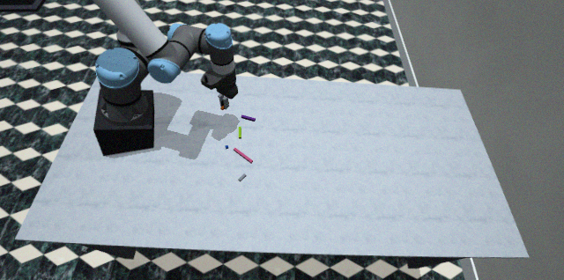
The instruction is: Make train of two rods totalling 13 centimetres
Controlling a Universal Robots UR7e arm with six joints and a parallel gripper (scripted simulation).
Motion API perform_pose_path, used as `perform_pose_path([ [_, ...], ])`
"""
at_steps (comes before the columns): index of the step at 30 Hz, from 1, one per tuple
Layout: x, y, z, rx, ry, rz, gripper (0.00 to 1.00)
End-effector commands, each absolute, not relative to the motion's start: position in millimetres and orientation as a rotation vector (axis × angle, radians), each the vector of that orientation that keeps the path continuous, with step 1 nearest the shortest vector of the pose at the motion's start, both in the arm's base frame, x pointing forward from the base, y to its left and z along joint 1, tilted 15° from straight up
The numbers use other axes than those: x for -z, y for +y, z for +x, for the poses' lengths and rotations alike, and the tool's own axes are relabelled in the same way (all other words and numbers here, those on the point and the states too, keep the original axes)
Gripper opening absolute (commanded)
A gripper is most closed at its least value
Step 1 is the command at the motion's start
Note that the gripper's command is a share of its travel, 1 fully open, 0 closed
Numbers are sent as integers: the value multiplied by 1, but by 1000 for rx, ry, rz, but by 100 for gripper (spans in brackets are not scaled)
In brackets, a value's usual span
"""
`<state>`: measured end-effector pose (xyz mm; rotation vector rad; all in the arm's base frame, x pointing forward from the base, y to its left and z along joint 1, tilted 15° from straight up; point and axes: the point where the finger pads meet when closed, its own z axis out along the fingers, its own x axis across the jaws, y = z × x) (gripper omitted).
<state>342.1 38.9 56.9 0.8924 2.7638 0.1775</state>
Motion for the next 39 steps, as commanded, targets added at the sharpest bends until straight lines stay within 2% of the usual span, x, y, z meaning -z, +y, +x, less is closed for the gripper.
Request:
perform_pose_path([
  [1, -57, 41, 342, -179, 2759, 902, 24],
  [22, -55, 41, 343, -179, 2759, 902, 24],
  [39, -24, 43, 351, -179, 2759, 902, 24],
])
